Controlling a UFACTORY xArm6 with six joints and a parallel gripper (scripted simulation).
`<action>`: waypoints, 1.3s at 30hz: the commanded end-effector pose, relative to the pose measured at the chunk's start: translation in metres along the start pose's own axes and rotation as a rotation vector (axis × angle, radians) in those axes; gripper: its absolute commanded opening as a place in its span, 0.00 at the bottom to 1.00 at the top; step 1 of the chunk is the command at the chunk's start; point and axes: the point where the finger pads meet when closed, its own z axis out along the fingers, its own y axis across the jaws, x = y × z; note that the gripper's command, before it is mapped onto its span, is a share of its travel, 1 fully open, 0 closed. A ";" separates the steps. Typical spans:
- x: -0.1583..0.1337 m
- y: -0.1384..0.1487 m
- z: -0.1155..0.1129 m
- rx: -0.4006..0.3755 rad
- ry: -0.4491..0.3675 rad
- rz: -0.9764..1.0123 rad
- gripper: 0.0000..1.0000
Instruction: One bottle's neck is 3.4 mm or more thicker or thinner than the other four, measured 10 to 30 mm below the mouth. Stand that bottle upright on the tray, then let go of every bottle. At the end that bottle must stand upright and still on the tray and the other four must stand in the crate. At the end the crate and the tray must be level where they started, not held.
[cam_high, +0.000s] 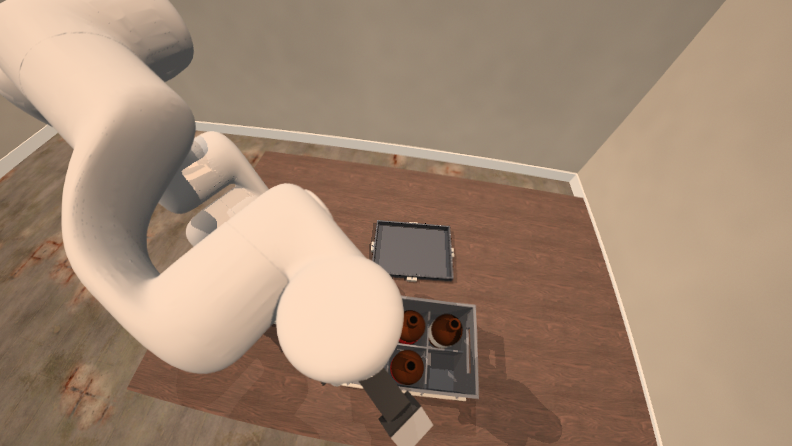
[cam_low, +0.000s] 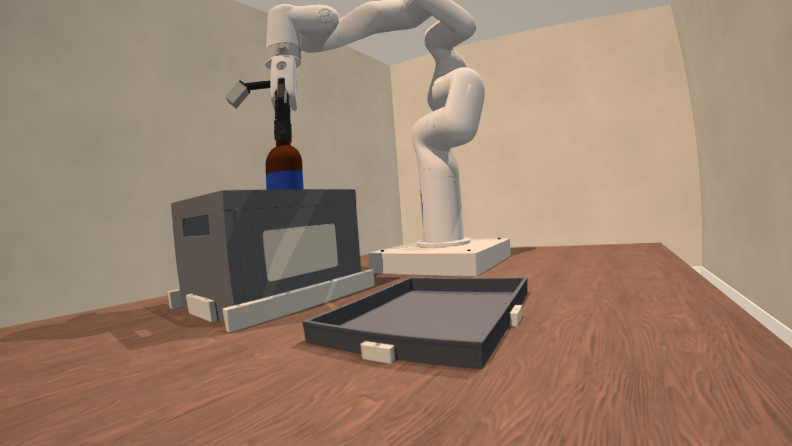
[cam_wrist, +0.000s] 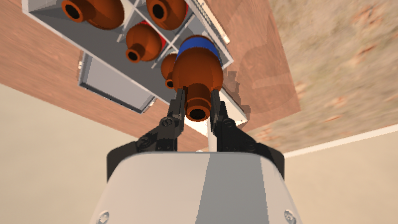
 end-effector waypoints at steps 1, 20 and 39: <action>0.001 0.000 -0.006 0.001 0.005 0.000 0.00; 0.001 0.000 -0.015 0.001 0.005 0.000 0.00; 0.001 0.000 -0.015 0.001 0.005 0.000 0.00</action>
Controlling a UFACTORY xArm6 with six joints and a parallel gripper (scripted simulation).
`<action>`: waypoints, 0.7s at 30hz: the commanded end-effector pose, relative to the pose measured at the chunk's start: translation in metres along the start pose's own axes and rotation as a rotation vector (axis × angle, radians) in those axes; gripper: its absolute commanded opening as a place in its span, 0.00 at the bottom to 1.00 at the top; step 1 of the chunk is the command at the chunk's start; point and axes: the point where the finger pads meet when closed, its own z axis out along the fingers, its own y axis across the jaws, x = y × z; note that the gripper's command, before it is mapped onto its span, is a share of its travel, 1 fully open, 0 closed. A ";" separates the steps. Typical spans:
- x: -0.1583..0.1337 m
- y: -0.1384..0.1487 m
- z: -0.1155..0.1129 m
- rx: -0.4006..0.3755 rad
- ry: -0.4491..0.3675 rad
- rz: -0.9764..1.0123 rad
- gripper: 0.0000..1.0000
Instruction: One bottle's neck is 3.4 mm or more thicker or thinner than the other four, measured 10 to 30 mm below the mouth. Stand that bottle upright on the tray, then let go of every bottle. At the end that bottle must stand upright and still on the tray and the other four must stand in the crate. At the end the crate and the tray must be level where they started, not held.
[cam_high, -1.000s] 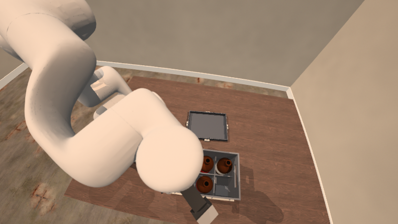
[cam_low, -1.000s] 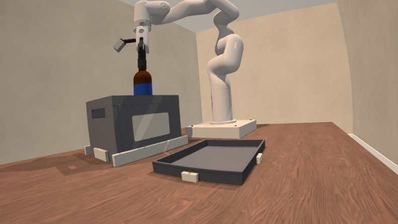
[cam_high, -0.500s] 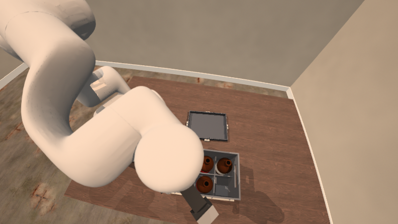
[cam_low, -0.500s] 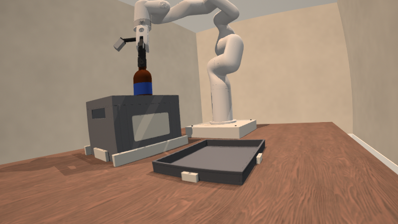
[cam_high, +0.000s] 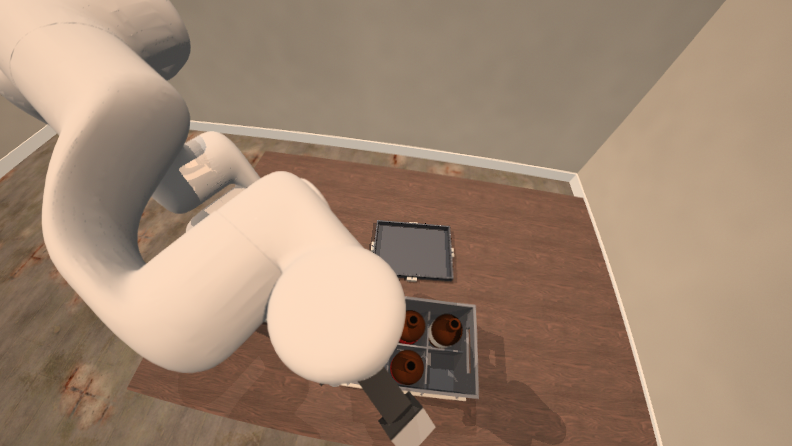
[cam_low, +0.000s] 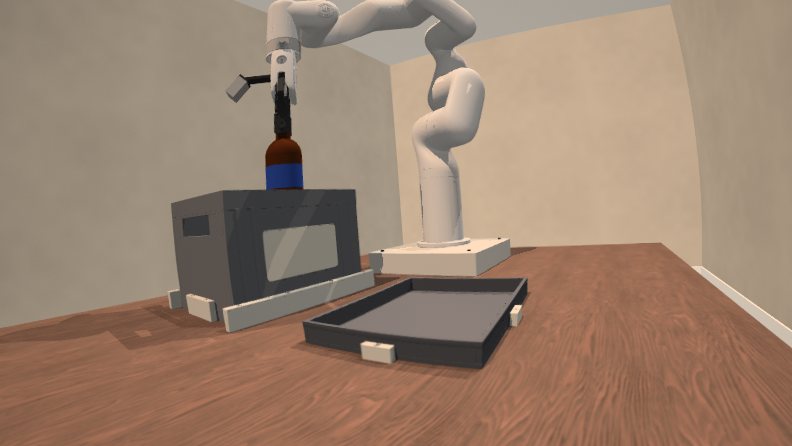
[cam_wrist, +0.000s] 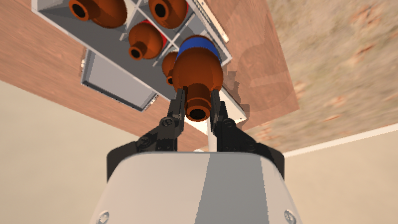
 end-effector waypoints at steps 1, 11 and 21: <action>0.001 0.000 -0.002 0.001 0.004 0.000 0.00; 0.001 0.000 -0.009 0.001 0.004 0.000 0.00; 0.001 0.000 -0.019 0.001 0.004 0.000 0.00</action>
